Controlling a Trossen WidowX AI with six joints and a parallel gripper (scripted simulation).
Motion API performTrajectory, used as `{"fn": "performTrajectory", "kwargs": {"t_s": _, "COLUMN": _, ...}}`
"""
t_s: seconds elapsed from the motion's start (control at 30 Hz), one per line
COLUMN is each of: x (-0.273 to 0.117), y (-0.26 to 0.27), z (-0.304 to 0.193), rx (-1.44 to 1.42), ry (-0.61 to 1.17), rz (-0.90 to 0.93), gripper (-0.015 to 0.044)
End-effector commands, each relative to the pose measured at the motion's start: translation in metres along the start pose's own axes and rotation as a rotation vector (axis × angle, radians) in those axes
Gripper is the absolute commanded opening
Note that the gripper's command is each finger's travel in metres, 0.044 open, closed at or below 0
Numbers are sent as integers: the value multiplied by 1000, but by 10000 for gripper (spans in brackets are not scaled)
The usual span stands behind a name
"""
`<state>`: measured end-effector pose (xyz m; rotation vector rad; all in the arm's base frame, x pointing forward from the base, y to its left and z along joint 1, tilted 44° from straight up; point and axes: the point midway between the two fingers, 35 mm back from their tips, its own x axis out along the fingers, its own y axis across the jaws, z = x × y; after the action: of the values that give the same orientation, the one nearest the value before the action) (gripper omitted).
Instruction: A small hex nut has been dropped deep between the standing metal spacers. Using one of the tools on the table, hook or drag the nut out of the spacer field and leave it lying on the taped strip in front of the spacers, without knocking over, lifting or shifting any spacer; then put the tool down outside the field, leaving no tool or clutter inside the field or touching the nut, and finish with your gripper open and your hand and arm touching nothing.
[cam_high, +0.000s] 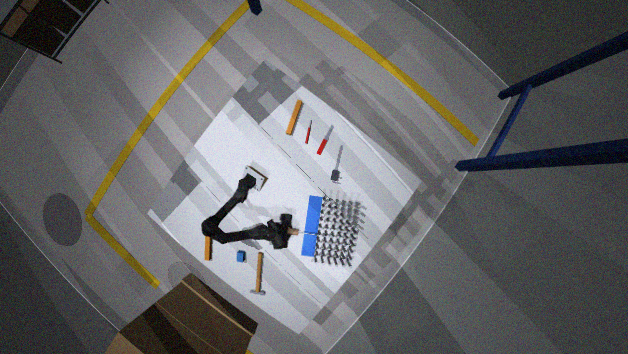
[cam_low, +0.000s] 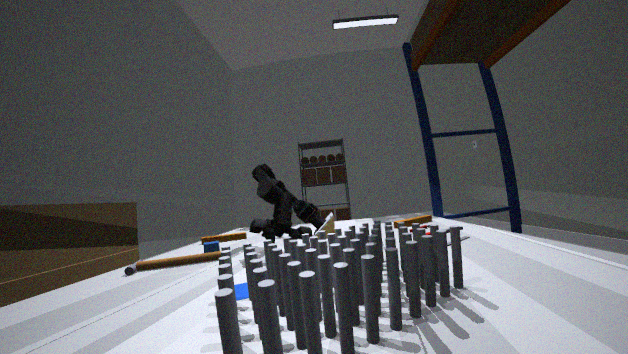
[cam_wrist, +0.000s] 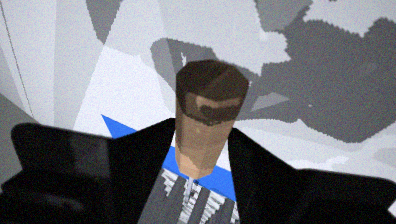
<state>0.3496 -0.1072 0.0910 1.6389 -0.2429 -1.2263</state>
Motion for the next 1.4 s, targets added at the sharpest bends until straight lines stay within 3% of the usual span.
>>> {"fn": "performTrajectory", "kwargs": {"t_s": 0.0, "x": -1, "y": -2, "z": 3, "rx": -5, "ry": 4, "rz": -5, "gripper": 0}}
{"fn": "performTrajectory", "kwargs": {"t_s": 1.37, "x": -11, "y": -2, "z": 24, "rx": -6, "ry": 4, "rz": -6, "gripper": 0}}
